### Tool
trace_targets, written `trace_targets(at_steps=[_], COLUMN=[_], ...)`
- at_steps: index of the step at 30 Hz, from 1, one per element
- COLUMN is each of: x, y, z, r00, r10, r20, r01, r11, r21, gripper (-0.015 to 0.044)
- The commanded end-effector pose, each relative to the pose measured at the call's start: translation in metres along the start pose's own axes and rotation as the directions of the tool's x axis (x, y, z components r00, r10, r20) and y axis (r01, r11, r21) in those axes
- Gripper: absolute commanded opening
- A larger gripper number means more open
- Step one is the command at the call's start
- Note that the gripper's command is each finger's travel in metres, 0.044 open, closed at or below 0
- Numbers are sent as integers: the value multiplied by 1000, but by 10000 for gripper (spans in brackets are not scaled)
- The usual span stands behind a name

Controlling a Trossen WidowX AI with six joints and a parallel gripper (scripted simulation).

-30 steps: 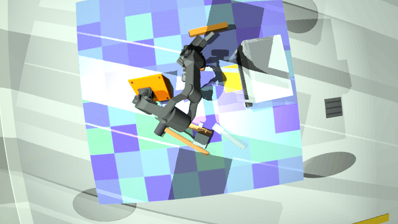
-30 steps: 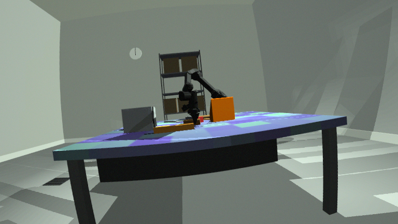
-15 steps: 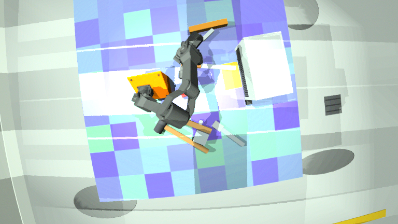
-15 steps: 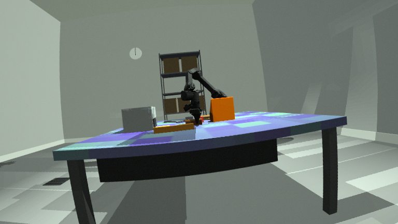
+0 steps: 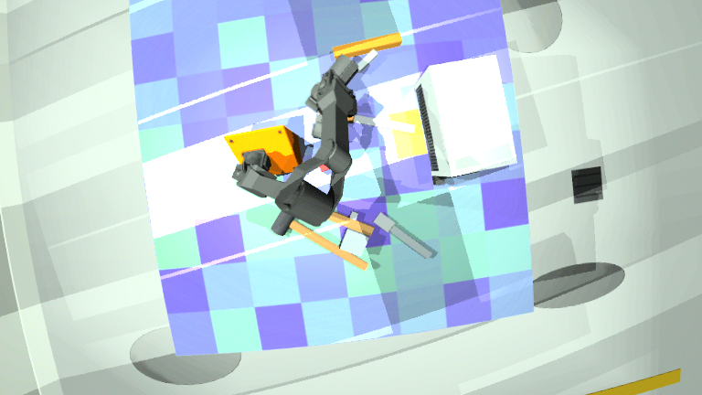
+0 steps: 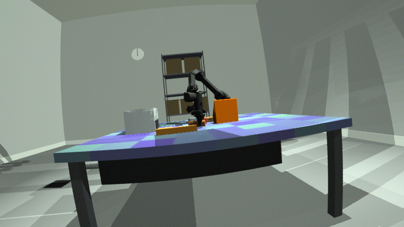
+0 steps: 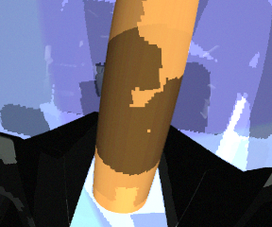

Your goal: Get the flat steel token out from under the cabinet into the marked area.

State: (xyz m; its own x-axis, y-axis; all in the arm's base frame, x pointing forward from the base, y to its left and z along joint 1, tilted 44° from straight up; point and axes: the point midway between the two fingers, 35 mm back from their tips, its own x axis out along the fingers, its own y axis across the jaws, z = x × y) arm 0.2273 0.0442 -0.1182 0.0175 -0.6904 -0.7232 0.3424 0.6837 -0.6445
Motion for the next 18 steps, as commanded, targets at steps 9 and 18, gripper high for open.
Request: trace_targets(at_steps=[9,18], x=[-2,-2], y=[1,1], z=[1,1], r00=[1000,1000], r10=[1,0], r20=[-1,-1], r01=[-1,0], r11=[996,987], r21=[94,162], gripper=[0,0])
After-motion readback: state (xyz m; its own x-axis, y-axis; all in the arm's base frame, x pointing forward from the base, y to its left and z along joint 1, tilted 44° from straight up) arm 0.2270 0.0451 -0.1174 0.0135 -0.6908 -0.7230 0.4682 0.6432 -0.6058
